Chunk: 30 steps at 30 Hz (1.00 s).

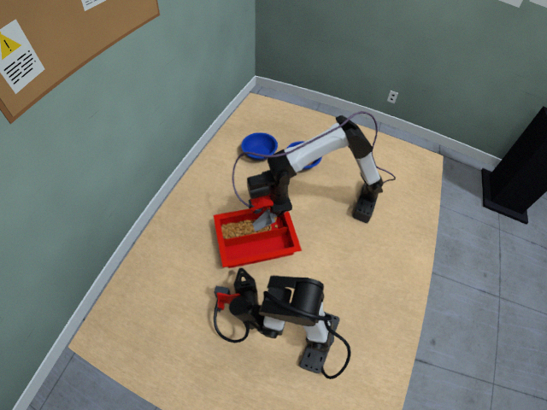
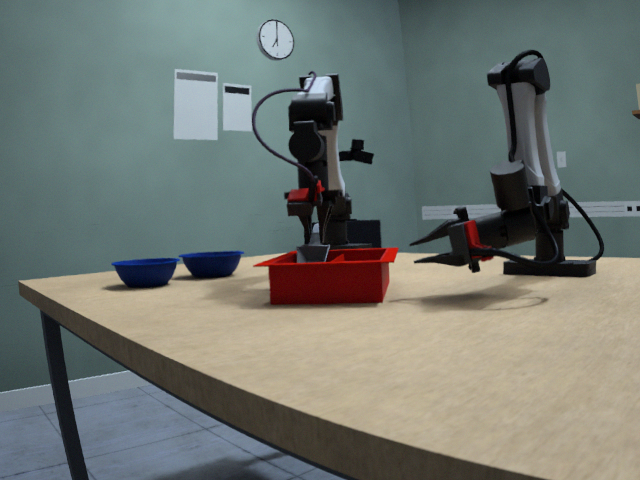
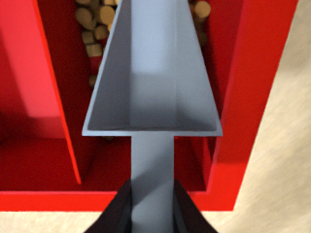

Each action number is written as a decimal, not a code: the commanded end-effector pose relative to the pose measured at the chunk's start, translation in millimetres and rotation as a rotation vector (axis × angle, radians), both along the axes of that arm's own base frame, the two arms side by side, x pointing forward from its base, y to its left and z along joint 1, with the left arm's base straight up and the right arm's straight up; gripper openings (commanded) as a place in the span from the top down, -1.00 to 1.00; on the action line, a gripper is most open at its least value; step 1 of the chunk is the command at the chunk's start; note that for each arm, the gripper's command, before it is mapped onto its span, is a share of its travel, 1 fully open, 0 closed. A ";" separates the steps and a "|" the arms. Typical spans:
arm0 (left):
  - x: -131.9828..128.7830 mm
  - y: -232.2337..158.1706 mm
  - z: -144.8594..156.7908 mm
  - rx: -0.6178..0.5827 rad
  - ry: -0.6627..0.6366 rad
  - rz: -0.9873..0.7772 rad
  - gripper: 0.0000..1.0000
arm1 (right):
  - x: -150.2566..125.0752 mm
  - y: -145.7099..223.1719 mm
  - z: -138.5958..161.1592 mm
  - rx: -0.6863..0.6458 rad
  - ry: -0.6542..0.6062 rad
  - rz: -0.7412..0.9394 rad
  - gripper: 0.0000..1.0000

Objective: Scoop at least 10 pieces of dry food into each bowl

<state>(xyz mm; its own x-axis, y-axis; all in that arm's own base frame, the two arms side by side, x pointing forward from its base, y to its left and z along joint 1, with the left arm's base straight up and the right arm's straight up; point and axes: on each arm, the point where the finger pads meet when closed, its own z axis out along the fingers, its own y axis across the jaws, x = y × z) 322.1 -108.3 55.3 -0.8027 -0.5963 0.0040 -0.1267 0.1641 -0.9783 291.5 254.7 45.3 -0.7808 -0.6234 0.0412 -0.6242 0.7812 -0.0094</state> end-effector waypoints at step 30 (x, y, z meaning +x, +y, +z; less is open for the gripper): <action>29.9 -28.3 9.7 0.001 -0.068 0.006 0.47 | 15.3 9.1 25.9 0.064 -0.074 -0.004 1.00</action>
<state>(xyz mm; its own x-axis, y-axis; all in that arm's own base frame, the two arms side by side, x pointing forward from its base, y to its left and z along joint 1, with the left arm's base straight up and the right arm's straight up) 340.4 -136.9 47.8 -0.8080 -0.5891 0.0035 -0.1267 0.1679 -0.9776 291.5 254.7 45.3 -0.7808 -0.6234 0.0412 -0.6242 0.7812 -0.0094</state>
